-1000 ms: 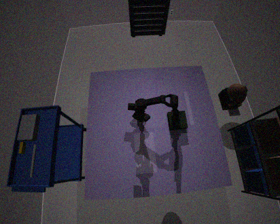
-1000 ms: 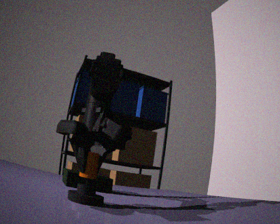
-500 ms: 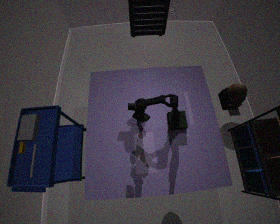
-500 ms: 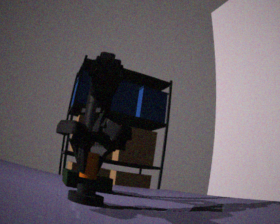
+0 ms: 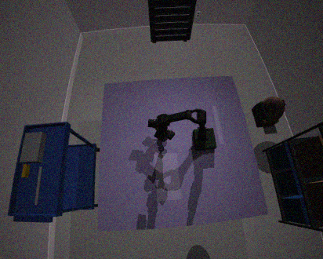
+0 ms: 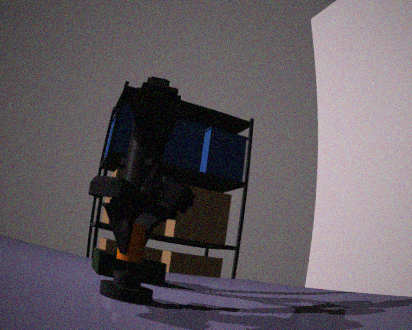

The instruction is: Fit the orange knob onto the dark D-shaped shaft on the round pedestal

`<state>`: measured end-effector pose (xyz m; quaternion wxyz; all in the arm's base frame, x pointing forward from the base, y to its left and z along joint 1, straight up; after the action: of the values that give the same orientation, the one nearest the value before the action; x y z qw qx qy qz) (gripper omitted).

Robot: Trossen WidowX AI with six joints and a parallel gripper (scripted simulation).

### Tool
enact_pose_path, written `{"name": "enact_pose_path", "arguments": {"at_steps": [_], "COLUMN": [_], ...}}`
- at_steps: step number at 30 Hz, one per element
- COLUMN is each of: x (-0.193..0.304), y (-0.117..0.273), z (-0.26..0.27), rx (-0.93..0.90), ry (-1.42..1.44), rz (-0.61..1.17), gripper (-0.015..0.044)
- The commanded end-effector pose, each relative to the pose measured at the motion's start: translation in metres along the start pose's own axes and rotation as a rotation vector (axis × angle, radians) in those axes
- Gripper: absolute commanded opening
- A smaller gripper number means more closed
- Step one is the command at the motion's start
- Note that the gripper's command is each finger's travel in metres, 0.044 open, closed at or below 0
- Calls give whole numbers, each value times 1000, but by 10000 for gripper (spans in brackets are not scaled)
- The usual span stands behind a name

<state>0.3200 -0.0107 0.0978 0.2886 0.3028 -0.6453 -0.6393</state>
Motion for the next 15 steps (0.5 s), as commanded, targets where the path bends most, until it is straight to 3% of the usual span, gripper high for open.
{"name": "enact_pose_path", "arguments": {"at_steps": [1,15], "x": [1,0], "y": [-1,-3], "z": [2,0], "rx": [4,5], "ry": [32,32], "rz": [-1,-1], "gripper": [0,0]}}
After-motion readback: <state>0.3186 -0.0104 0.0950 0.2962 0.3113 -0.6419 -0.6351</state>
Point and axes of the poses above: the point midway between the two fingers, 35 mm back from their tips, its own y axis back along the fingers, its own z axis across the jaws, x = y × z, the point moved 4 cm from there along y, back along the fingers, and after that the axes turned 6 degrees about -y, right-handed, at the moved point
